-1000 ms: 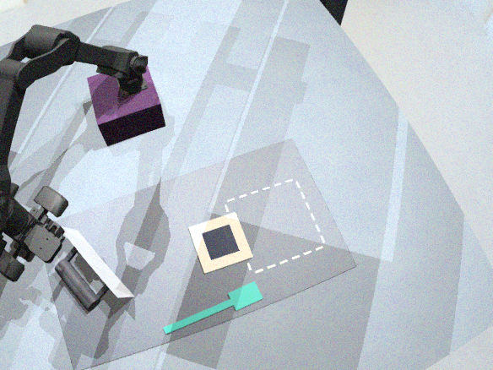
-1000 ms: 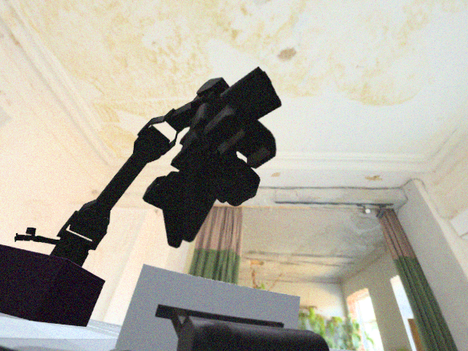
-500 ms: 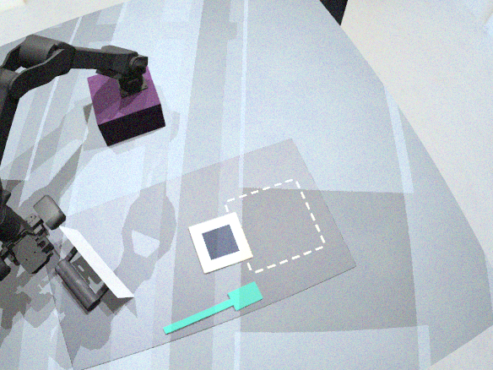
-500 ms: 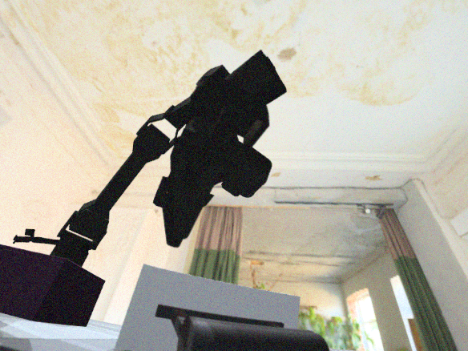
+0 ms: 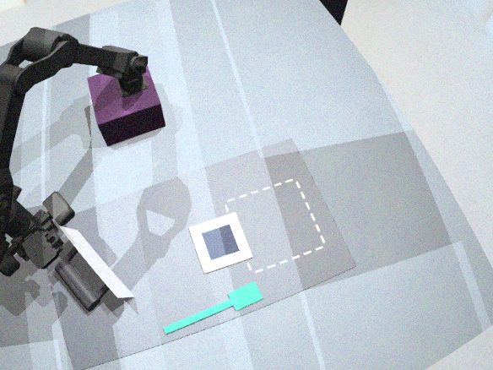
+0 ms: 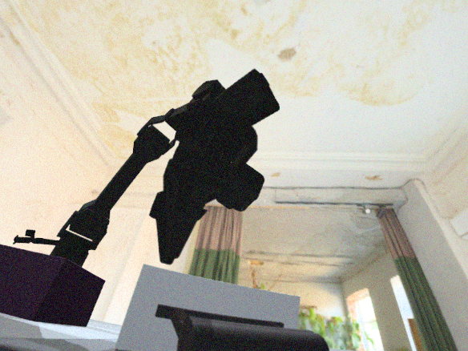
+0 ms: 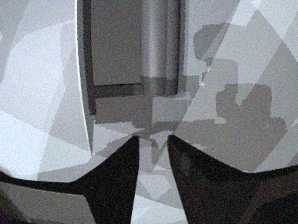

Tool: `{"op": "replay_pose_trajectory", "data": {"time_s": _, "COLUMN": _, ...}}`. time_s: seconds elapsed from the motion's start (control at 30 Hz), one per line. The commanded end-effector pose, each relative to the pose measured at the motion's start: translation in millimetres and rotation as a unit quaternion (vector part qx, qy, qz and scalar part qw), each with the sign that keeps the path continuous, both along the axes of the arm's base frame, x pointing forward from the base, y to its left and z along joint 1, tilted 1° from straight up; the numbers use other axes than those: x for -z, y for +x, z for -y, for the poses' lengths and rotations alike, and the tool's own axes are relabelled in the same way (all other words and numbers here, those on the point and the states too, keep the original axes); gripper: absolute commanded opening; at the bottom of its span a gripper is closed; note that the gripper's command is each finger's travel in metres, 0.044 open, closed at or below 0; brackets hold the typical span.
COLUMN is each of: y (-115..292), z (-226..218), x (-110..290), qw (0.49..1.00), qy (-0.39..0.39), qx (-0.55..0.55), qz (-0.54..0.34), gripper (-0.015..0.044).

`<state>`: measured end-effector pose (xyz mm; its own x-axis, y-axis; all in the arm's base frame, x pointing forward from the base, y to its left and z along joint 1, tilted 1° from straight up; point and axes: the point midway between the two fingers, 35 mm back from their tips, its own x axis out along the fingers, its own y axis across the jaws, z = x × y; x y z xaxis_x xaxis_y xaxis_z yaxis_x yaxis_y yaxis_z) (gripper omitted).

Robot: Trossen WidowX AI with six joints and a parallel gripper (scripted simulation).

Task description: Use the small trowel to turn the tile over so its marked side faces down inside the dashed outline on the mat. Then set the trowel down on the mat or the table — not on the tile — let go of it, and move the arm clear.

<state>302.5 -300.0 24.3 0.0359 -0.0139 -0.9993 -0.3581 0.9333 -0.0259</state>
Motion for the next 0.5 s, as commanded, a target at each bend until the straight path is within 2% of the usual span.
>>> {"op": "replay_pose_trajectory", "data": {"time_s": 0.0, "y": -2, "z": -6, "x": 4, "qw": 1.000, "qy": 0.002, "qx": 0.002, "qz": 0.001, "gripper": 0.0100}}
{"op": "replay_pose_trajectory", "data": {"time_s": 0.47, "y": -8, "z": -21, "x": 11, "qw": 1.000, "qy": 0.002, "qx": 0.002, "qz": 0.001, "gripper": 0.0100}}
